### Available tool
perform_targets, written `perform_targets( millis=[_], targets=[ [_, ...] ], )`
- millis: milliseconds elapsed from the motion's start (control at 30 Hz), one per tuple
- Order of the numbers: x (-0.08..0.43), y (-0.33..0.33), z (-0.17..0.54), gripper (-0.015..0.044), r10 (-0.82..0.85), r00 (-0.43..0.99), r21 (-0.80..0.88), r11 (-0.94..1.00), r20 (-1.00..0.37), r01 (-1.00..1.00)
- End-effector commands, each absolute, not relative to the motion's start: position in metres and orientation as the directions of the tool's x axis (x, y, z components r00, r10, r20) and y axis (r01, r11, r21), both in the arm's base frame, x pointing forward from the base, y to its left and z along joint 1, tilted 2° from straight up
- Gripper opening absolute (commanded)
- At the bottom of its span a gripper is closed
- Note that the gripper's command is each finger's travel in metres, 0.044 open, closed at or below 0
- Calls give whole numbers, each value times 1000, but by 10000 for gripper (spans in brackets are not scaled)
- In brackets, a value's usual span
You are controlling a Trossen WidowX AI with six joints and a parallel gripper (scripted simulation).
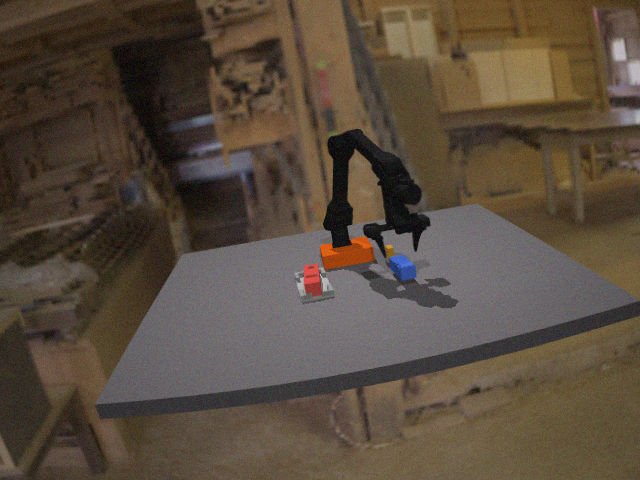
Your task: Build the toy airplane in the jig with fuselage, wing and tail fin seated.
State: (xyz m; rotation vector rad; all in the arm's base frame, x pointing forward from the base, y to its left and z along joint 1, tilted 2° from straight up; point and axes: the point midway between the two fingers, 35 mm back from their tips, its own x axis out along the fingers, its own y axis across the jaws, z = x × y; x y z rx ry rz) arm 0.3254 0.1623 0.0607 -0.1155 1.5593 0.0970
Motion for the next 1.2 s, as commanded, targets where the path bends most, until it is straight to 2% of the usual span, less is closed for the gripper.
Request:
perform_targets(
  millis=[0,933,1167],
  targets=[
    [325,163,53,440,-10,3,-11,991,-1000,-130],
    [325,162,11,440,-10,2,-11,991,-1000,-130],
    [325,162,11,256,-10,2,-11,991,-1000,-130]
  ],
)
